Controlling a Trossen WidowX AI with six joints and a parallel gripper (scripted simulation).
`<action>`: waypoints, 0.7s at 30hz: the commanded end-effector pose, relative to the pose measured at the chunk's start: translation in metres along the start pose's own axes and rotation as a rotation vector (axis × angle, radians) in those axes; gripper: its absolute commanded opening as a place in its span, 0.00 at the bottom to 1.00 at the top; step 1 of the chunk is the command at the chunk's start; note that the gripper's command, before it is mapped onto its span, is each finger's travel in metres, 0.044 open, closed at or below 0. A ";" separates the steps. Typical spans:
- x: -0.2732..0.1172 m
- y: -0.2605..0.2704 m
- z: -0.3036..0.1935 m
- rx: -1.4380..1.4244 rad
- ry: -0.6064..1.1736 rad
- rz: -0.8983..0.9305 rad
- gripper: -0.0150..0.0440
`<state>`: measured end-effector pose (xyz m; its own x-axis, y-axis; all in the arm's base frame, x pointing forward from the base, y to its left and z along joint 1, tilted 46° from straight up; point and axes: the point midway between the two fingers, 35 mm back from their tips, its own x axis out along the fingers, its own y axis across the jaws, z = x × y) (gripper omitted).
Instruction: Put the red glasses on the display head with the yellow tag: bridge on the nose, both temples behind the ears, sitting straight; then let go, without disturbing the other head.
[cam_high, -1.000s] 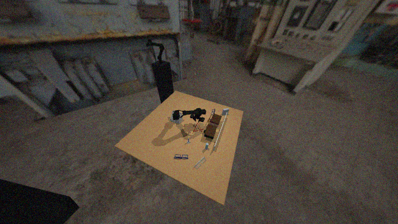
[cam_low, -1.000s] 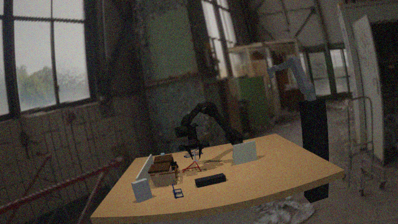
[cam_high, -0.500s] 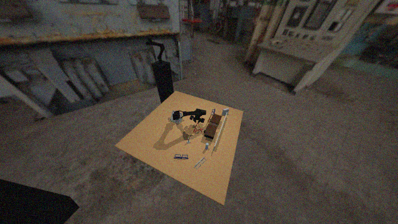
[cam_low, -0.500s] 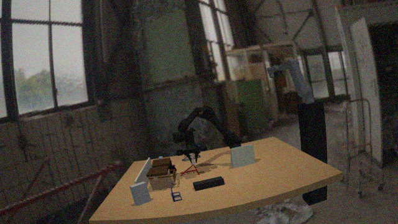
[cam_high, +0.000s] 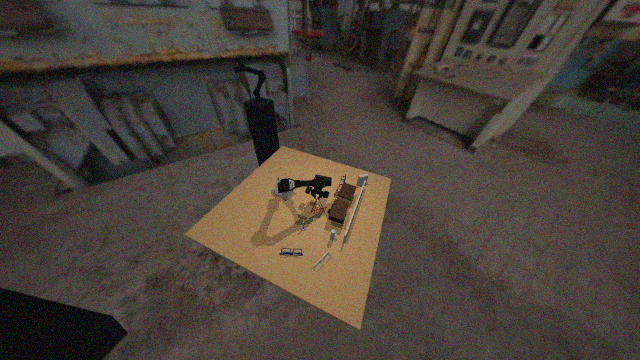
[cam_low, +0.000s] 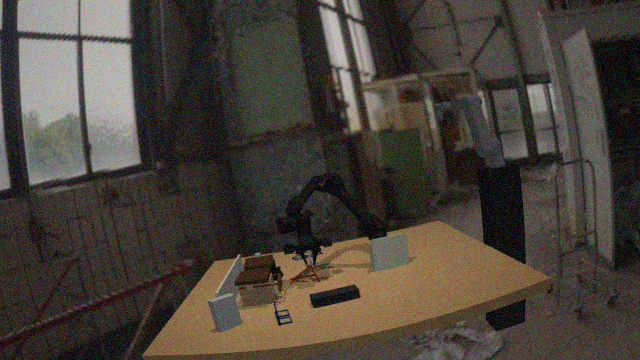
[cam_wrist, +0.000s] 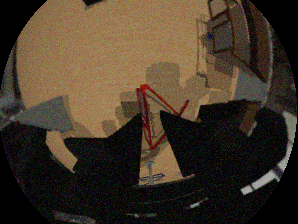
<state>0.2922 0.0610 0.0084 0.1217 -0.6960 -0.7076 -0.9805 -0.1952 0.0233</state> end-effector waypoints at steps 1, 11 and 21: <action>0.008 0.002 0.000 -0.009 0.005 0.005 0.46; 0.025 0.004 -0.001 -0.009 0.006 0.005 0.46; 0.041 0.007 -0.002 -0.009 0.008 0.005 0.46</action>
<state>0.2928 0.0351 -0.0150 0.1222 -0.6974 -0.7062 -0.9805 -0.1951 0.0230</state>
